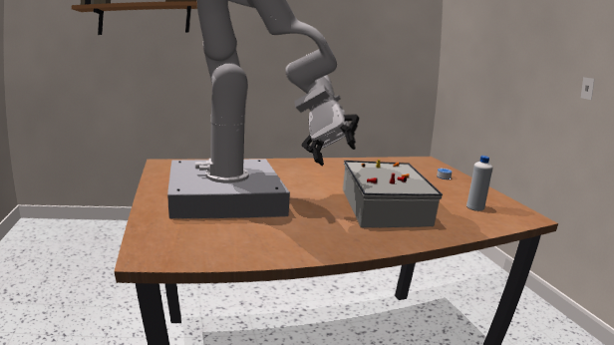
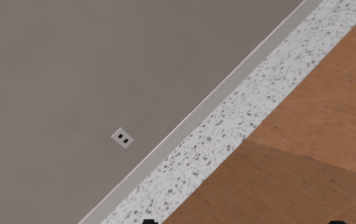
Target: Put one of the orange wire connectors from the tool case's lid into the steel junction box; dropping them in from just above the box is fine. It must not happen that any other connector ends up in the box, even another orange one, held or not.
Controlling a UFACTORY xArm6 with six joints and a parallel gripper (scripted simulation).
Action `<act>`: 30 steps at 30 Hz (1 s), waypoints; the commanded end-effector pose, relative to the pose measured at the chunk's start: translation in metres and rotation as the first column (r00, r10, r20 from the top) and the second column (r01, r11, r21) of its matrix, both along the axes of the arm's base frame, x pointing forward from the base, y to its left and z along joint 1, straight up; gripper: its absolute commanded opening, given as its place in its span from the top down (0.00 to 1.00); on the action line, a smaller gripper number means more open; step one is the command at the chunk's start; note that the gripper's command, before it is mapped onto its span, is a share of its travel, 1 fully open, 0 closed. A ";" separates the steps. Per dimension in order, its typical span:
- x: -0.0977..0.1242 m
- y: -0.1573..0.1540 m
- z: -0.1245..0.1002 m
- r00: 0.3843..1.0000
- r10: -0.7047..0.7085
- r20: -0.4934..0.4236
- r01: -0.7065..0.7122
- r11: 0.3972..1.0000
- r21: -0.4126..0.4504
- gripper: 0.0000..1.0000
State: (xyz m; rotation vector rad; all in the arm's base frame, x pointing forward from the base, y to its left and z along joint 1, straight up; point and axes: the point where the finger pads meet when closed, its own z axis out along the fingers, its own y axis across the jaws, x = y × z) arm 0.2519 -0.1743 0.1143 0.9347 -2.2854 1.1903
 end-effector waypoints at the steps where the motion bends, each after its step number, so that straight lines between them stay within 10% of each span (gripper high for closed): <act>1: 0.001 0.000 0.001 1.000 0.000 0.003 0.000 1.000 0.000 0.00; 21: 0.001 0.000 0.003 1.000 0.000 0.003 0.000 1.000 -0.001 0.00; 30: 0.007 -0.002 0.041 1.000 0.000 0.007 0.000 1.000 -0.014 0.00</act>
